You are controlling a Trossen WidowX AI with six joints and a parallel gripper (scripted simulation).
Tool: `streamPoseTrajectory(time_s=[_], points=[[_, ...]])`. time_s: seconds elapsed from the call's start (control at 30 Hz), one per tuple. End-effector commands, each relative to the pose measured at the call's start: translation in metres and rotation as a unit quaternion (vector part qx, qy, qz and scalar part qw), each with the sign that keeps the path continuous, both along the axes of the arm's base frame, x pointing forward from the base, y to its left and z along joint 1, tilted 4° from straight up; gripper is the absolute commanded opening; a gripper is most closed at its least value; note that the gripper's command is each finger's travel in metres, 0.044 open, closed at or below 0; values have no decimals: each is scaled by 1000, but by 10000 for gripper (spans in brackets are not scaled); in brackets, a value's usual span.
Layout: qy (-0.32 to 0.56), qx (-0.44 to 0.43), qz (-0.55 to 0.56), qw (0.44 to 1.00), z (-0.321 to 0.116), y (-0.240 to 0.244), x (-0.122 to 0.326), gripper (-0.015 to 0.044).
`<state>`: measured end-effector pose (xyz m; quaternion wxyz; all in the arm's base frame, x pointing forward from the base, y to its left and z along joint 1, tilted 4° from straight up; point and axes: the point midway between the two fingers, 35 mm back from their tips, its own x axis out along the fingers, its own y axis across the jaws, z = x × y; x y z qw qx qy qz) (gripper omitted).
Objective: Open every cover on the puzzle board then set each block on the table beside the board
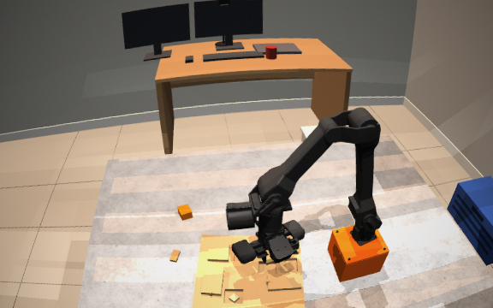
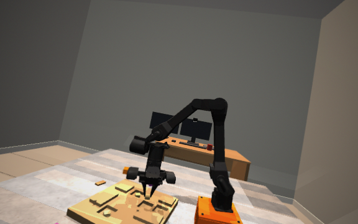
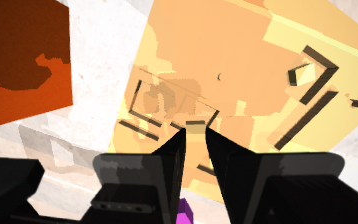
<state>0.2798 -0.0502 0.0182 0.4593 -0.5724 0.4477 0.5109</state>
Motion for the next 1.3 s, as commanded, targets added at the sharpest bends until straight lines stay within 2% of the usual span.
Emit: streamPoseTrajectory(time_s=[0.0, 0.7, 1.27], points=[[-1, 0, 0, 1000, 5, 0, 0, 80], [-1, 1, 0, 1000, 53, 4, -2, 80], [-1, 5, 0, 1000, 54, 56, 19, 80]])
